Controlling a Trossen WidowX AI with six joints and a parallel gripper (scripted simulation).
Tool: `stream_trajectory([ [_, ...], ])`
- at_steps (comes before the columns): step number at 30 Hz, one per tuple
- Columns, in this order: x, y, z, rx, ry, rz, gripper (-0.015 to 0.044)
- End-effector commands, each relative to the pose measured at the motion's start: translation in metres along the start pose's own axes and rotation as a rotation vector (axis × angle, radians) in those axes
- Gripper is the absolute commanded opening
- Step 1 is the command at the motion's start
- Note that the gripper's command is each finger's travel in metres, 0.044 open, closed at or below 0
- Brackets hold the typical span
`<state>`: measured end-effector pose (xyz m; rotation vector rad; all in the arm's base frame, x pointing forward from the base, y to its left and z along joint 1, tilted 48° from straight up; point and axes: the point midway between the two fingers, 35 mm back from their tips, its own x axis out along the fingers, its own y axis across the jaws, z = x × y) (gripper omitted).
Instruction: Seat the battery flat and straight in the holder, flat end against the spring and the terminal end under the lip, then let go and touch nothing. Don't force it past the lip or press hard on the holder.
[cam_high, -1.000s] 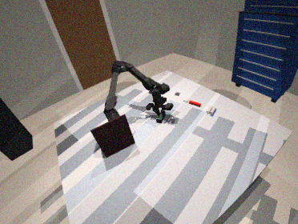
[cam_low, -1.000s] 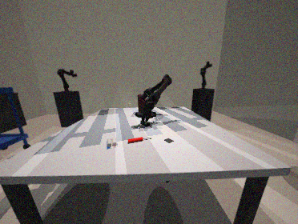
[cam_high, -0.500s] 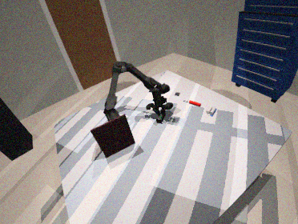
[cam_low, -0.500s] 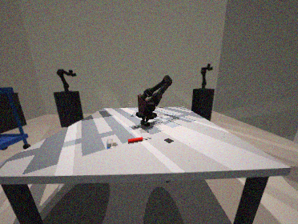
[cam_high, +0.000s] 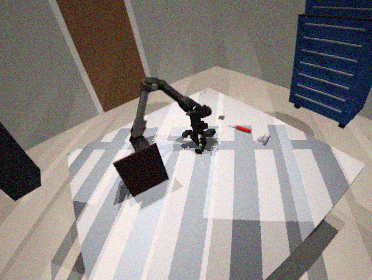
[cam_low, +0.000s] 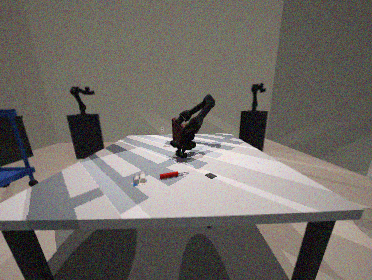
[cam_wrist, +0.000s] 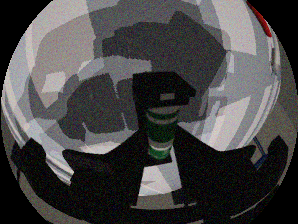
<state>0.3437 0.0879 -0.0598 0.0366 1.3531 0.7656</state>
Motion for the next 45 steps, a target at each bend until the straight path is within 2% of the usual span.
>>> stream_trajectory([
  [1, 0.005, 0.003, -0.006, 0.012, 0.026, 0.006, 0.0082],
  [45, -0.003, 0.003, 0.013, 0.009, 0.017, -0.006, 0.0082],
])
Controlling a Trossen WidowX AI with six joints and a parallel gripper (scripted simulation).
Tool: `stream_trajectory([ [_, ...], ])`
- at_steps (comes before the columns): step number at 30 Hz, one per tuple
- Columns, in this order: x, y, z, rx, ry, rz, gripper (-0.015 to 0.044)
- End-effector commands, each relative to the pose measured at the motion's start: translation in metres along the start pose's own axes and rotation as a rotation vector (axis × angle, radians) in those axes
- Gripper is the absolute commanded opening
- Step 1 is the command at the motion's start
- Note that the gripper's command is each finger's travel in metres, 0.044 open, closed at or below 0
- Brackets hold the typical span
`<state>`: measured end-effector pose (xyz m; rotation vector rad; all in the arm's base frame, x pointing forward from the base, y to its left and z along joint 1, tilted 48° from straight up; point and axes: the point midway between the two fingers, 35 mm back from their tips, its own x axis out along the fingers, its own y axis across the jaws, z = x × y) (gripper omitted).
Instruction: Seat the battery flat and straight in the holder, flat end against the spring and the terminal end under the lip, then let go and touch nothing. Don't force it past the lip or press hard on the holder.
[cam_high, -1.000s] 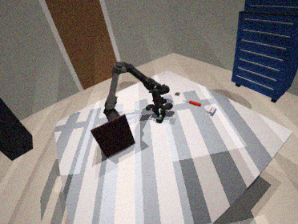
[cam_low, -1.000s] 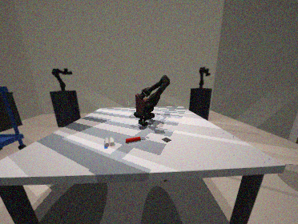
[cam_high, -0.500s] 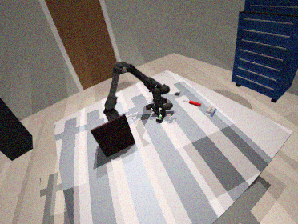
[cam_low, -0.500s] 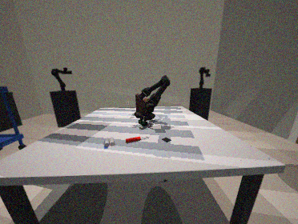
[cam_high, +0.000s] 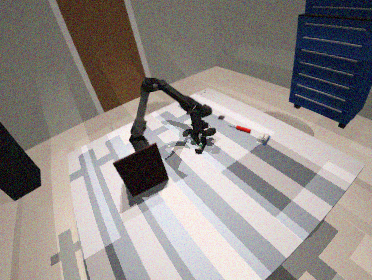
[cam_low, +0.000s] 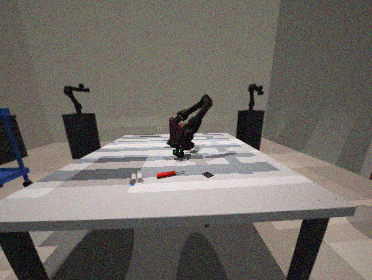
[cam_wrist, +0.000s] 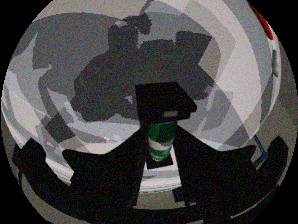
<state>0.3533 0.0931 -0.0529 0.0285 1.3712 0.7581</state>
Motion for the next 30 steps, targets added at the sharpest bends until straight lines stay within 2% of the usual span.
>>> stream_trajectory([
  [1, 0.0, 0.0, 0.001, 0.004, -0.001, 0.001, 0.0108],
  [4, 0.0, 0.0, 0.001, 0.004, -0.001, 0.001, 0.0183],
  [16, -0.014, -0.004, -0.004, 0.0, 0.001, -0.005, 0.0183],
  [18, -0.018, -0.005, -0.005, 0.004, 0.002, -0.007, 0.0236],
  [24, -0.076, -0.018, -0.022, 0.0, 0.002, -0.009, 0.0393],
  [26, -0.083, -0.018, -0.024, 0.0, 0.002, -0.008, 0.044],
  [30, -0.083, -0.019, -0.025, 0.0, 0.002, -0.008, 0.044],
])
